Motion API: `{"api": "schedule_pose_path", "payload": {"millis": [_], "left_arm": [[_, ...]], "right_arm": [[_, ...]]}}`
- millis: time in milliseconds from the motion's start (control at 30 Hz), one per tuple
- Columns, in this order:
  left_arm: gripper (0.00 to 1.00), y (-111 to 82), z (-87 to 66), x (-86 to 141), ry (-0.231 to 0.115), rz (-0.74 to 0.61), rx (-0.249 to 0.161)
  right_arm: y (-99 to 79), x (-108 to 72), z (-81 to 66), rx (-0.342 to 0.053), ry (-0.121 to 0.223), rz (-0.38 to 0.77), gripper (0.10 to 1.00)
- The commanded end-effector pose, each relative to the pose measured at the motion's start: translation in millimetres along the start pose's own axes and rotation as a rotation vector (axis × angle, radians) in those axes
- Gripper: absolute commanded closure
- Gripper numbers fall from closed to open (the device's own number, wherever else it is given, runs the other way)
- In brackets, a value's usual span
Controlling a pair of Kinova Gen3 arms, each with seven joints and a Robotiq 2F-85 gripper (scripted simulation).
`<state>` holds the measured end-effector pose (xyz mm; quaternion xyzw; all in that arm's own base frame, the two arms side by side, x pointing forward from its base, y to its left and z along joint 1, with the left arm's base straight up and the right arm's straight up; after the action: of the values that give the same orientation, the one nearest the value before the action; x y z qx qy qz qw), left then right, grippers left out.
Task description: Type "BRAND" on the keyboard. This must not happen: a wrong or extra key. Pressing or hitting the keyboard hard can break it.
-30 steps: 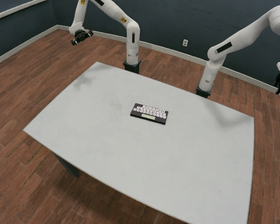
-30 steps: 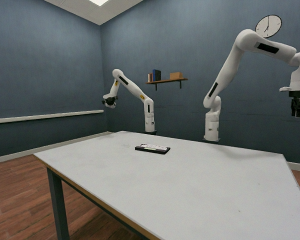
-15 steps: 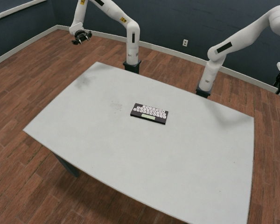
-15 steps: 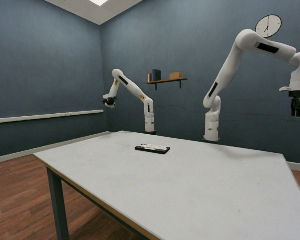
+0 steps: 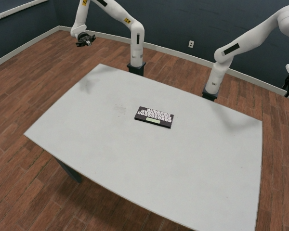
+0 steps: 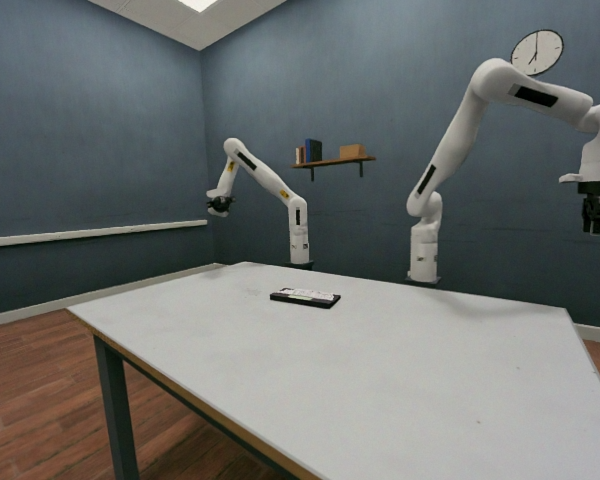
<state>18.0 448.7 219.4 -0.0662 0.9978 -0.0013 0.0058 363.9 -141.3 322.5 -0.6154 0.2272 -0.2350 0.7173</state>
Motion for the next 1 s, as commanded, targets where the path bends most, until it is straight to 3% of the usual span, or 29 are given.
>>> {"api": "schedule_pose_path", "payload": {"millis": [0, 200, 300, 767, 833, 967], "left_arm": [[0.001, 1.7, -0.7, 4, 0.011, 0.005, -0.003], [0.001, 1.7, -0.7, 4, 0.011, 0.005, -0.003], [0.001, 1.7, -0.7, 4, 0.011, 0.005, -0.003], [0.001, 1.7, -0.7, 4, 0.011, 0.005, -0.003], [0.001, 1.7, -0.7, 4, 0.011, 0.005, -0.003], [0.001, 1.7, -0.7, 4, 0.011, 0.005, -0.003]], "right_arm": [[5.7, -3.0, 8.1, -0.015, -0.034, -0.033, 1.0], [15.2, -8.2, 20.9, -0.044, -0.086, -0.104, 1.0], [17.1, -9.2, 23.2, -0.049, -0.096, -0.117, 1.0], [48.9, -27.0, 66.7, -0.146, -0.272, -0.355, 1.0], [48.9, -27.0, 66.7, -0.146, -0.272, -0.355, 1.0], [60.3, -33.3, 82.3, -0.18, -0.333, -0.437, 1.0]]}}
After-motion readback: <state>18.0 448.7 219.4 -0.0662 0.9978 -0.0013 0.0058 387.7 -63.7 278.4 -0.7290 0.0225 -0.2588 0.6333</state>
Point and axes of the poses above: on each arm, the point where the finger pads meet when closed, its own z axis out along the fingers, its own x axis across the jaws, y = z × x, the point moved 2 cm from there along -z, back along the fingers, and after that the axes turned 9 degrees about -z, right-handed, at the moved point
